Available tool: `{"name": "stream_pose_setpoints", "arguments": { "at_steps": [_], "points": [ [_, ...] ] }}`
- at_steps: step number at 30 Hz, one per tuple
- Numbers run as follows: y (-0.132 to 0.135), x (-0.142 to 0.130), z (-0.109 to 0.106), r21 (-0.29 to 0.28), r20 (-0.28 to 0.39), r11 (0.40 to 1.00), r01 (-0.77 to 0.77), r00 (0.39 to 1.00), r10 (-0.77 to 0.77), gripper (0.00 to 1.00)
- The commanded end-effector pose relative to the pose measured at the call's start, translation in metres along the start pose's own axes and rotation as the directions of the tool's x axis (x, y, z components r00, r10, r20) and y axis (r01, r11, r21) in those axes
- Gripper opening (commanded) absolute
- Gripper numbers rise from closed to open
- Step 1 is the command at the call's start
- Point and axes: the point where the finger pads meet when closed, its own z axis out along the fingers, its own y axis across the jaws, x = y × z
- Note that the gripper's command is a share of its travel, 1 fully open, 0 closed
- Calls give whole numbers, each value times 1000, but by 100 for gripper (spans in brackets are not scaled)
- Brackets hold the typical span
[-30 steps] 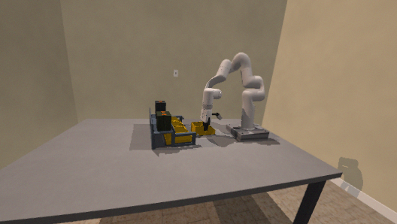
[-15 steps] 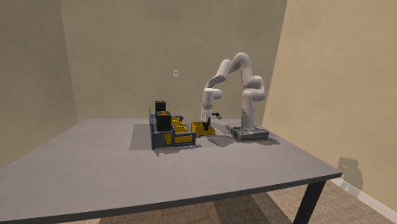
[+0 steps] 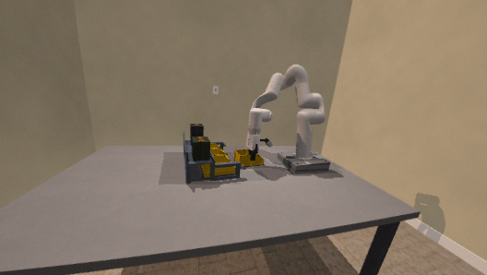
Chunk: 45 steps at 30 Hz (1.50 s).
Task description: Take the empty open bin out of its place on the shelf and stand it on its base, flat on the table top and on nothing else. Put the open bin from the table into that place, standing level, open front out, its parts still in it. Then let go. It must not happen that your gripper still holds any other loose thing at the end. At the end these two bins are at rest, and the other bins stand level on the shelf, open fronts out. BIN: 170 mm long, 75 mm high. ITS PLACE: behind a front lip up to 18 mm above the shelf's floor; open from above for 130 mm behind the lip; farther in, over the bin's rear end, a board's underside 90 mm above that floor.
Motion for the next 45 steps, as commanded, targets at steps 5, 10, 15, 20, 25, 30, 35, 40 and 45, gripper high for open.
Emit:
{"name": "stream_pose_setpoints", "arguments": {
  "at_steps": [5,10,15,20,25,30,35,40,45],
  "points": [
    [0,-1,-1,1,2,1000,0,1000,0,26],
    [0,-1,-1,1,2,1000,0,1000,0,26],
    [0,-1,-2,1,2,1000,0,1000,0,26],
    [0,-1,-5,1,2,1000,0,1000,0,26],
    [0,-1,-8,1,2,1000,0,1000,0,26],
    [0,-1,-11,1,2,1000,0,1000,0,26],
    [0,-1,-16,1,2,1000,0,1000,0,26],
    [0,-1,-22,1,2,1000,0,1000,0,26],
    [0,-1,-27,1,2,1000,0,1000,0,26]
  ]
}}
